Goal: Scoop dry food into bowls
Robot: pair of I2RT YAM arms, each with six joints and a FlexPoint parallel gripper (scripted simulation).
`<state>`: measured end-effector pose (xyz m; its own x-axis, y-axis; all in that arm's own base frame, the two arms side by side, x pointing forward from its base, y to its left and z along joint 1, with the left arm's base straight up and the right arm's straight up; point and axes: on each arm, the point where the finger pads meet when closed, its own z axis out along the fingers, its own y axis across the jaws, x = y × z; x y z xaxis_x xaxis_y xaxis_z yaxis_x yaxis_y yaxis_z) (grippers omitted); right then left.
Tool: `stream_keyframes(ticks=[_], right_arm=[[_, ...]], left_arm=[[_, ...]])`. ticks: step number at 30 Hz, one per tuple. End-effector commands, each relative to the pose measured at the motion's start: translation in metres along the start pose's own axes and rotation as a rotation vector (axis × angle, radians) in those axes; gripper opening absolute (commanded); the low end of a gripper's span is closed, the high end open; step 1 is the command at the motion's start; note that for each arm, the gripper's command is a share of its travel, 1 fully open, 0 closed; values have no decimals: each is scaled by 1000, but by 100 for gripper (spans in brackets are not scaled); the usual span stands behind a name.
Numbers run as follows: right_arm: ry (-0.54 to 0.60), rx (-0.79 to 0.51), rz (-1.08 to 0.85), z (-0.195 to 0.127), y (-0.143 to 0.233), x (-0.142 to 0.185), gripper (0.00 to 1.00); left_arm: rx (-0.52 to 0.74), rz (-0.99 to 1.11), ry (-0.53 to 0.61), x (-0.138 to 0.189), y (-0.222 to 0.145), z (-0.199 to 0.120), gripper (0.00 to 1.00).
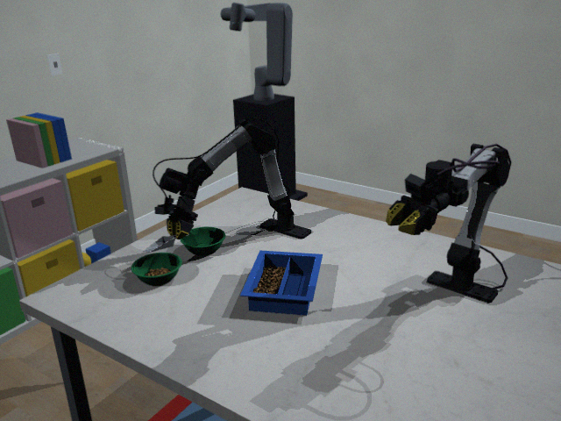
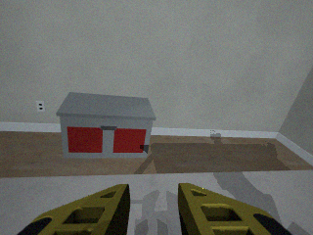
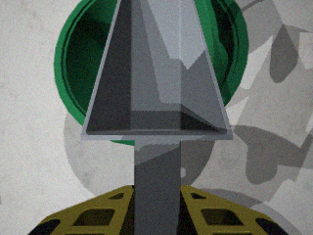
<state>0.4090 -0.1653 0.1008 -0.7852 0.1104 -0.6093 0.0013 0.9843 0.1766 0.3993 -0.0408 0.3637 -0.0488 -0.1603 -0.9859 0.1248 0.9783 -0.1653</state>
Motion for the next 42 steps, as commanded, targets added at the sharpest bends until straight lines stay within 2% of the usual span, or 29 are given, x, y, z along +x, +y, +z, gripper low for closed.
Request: stream_keyframes(ticks=[1, 4, 8, 11, 13, 15, 18, 20, 27, 31, 35, 42], right_arm=[[-67, 3, -26, -11, 4, -19, 0], [-67, 3, -26, -11, 4, -19, 0], [-67, 3, -26, -11, 4, -19, 0], [-67, 3, -26, -11, 4, -19, 0], [-67, 3, -26, -11, 4, -19, 0], [-67, 3, -26, -11, 4, -19, 0], [-67, 3, -26, -11, 4, -19, 0], [-40, 17, -23, -9, 12, -12, 0], [57, 52, 5, -4, 44, 10, 0], [35, 73, -9, -4, 51, 3, 0], [93, 71, -14, -2, 72, 21, 0], [127, 87, -36, -1, 101, 34, 0]], left_arm=[[-73, 104, 8, -21, 15, -15, 28], [-122, 167, -10, -38, 26, -28, 28], [-154, 205, 2, -43, 35, -34, 28], [-130, 174, 38, -23, 32, -25, 28], [-130, 174, 38, -23, 32, -25, 28], [-122, 161, -51, -52, 26, -37, 28], [-124, 159, -44, -44, 28, -33, 28], [-127, 157, -5, -34, 31, -29, 28], [-127, 158, -5, -34, 31, -29, 28], [-127, 158, -5, -34, 31, -29, 28], [-127, 158, -5, -34, 31, -29, 28], [-127, 158, -5, -34, 31, -29, 28]])
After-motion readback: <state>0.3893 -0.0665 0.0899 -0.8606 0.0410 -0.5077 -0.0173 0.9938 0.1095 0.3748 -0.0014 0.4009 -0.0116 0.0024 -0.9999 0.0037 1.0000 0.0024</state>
